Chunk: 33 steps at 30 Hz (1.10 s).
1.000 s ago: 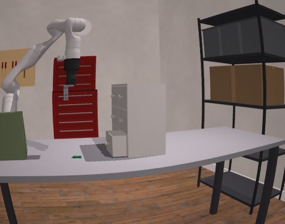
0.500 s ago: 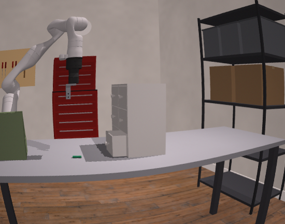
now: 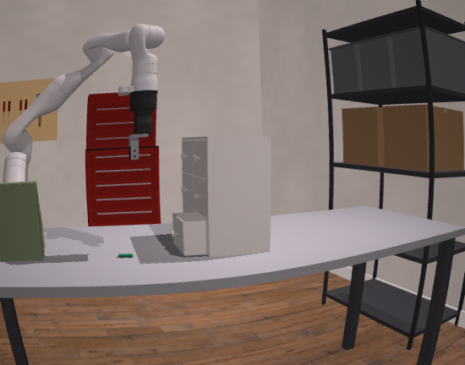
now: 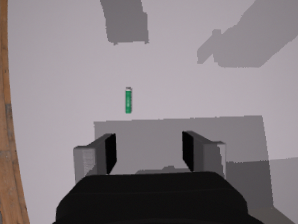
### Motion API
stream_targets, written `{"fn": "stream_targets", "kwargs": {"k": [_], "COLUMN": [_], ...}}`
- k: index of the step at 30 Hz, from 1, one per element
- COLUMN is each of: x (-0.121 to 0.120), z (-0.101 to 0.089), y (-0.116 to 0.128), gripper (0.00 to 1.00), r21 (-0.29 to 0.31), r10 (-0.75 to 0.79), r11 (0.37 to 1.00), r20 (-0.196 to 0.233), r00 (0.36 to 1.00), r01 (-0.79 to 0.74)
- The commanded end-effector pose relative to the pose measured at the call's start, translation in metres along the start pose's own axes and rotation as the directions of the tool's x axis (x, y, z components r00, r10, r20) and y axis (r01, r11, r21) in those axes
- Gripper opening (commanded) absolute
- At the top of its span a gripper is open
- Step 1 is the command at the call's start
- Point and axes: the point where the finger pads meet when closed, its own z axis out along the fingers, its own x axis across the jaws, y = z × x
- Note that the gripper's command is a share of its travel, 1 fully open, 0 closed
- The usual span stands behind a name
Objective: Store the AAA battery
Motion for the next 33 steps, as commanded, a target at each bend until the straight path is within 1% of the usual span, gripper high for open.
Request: {"fn": "stream_targets", "kwargs": {"k": [1, 5, 33], "x": [-0.0073, -0.0088, -0.0089], "z": [0.0033, 0.0034, 0.0045], "y": [0.0095, 0.0159, 0.0177], "gripper": [1.0, 1.0, 1.0], "r21": [0.008, 0.008, 0.007], "r10": [-0.002, -0.002, 0.023], "r11": [1.0, 1.0, 1.0], "r20": [0.001, 0.001, -0.001], "r00": [1.0, 1.0, 1.0], "r01": [0.002, 0.002, -0.023]}}
